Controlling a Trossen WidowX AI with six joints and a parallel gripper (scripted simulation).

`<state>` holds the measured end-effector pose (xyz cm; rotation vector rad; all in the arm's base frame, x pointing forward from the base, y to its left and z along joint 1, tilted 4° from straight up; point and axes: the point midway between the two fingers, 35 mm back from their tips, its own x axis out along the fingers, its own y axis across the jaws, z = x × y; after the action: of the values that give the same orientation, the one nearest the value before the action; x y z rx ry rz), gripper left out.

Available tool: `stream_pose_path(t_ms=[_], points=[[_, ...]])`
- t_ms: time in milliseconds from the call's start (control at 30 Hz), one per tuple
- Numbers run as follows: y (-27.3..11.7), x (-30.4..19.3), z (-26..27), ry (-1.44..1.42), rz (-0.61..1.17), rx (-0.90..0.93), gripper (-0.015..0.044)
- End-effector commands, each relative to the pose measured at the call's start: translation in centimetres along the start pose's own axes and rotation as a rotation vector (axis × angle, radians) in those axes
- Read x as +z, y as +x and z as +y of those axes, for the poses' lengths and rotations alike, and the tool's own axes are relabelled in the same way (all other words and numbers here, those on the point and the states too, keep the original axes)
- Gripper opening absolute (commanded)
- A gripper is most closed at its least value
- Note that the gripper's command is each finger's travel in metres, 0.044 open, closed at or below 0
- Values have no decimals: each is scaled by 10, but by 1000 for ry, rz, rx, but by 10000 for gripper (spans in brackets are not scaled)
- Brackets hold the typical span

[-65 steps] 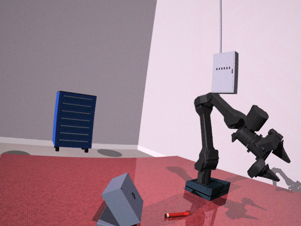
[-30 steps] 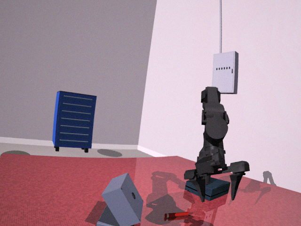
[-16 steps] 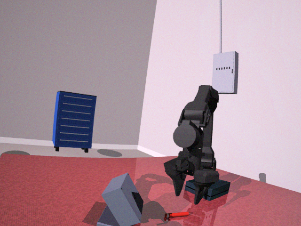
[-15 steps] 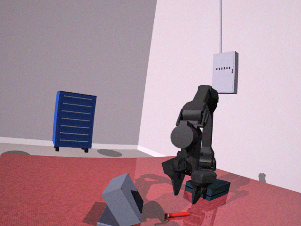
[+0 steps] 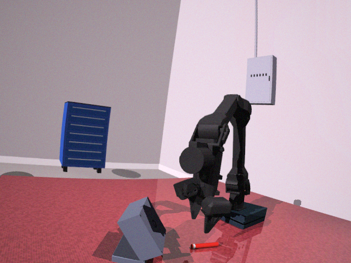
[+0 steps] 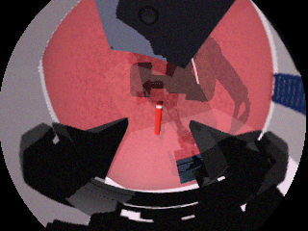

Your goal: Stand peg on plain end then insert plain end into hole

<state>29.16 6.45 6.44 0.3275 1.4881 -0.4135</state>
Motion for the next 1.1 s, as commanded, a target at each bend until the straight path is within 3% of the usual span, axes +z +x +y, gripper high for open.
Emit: stream_pose_path(t_ms=[0,1067], points=[[8,0,-1,7,3,-7,440],[59,0,-2,7,3,-8,440]])
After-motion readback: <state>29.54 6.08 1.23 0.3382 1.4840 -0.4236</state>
